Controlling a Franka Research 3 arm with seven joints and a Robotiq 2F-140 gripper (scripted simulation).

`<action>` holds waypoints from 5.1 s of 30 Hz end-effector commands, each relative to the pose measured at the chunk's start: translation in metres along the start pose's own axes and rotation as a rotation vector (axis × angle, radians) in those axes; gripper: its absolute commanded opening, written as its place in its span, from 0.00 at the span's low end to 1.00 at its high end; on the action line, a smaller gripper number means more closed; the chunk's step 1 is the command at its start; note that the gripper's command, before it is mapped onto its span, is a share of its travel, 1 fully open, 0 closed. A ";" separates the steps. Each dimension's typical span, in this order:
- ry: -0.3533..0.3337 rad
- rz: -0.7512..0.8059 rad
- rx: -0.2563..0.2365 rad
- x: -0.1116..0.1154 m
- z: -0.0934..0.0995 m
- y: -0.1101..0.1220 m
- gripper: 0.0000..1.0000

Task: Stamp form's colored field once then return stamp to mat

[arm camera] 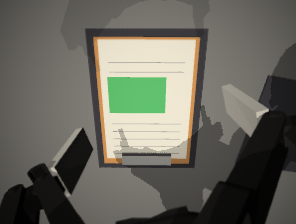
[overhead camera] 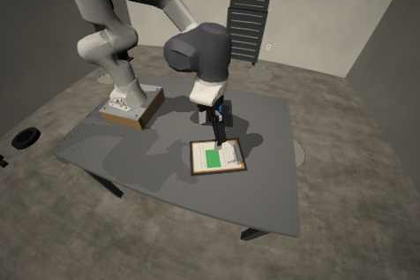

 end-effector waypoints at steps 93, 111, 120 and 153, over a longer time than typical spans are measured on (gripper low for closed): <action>0.001 0.948 -0.004 0.160 0.013 0.254 0.51; 0.001 0.948 -0.004 0.160 -0.048 0.254 0.51; 0.001 0.948 -0.004 0.160 -0.075 0.254 0.51; 0.001 0.948 -0.003 0.160 -0.084 0.254 0.17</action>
Point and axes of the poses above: the point where the finger pads meet when closed, its own z axis back along the fingers, its own y axis across the jaws, x = y × z, the point moved 6 cm from there along z, back along the fingers, and after that the axes turned 2 degrees about -z, right-handed, at the moved point
